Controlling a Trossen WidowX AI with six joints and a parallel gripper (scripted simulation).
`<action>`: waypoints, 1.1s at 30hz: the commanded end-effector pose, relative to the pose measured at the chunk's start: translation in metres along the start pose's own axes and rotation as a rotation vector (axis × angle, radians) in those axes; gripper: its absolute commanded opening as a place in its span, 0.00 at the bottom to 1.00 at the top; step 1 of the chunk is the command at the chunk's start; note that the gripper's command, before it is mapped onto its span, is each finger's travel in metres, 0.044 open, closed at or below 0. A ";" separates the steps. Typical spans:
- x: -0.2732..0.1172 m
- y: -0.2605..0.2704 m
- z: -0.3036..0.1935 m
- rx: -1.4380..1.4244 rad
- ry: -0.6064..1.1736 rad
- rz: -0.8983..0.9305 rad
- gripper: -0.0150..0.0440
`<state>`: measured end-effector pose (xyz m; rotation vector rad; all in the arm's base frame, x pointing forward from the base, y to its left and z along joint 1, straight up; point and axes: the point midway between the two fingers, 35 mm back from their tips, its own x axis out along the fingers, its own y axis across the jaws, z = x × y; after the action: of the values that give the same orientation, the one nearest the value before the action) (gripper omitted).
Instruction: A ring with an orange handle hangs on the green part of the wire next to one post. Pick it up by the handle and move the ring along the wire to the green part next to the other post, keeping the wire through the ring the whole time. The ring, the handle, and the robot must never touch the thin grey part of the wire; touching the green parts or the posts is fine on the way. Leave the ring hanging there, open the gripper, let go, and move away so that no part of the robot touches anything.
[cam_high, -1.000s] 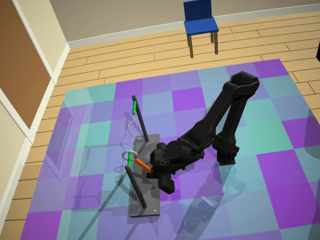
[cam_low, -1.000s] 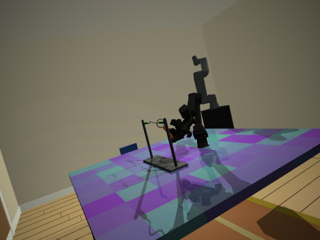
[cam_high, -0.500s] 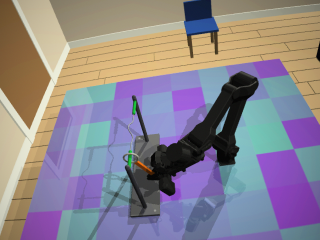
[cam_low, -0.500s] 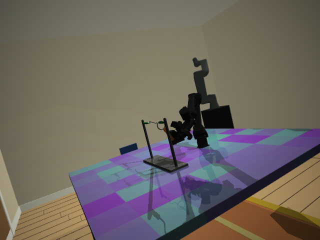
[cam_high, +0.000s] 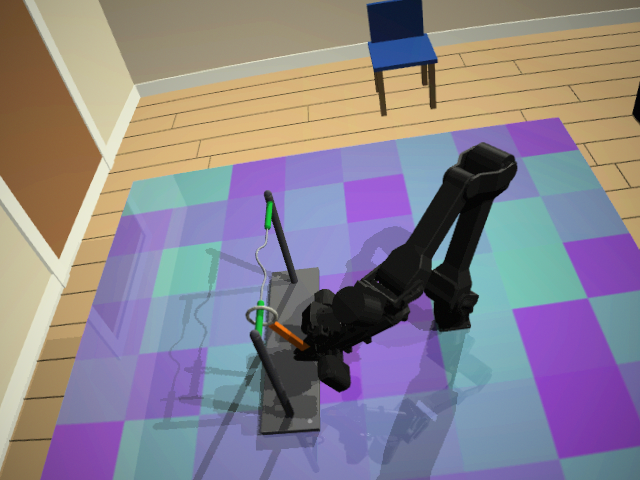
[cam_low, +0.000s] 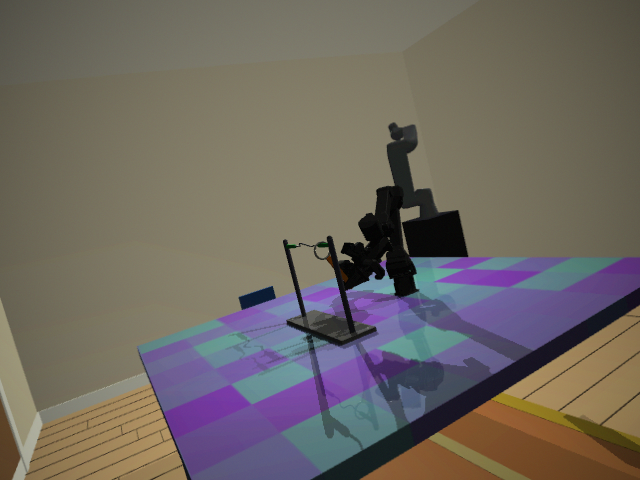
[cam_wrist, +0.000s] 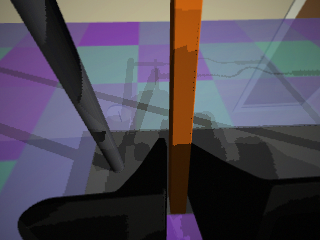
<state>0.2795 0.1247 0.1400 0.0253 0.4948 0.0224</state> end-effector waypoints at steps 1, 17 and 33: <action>0.000 0.000 0.000 0.000 0.000 0.000 0.44; -0.048 0.000 -0.001 0.003 0.005 -0.002 0.53; -0.050 0.000 -0.001 0.003 0.005 -0.002 0.53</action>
<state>0.2353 0.1237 0.1626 0.0250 0.5006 0.0224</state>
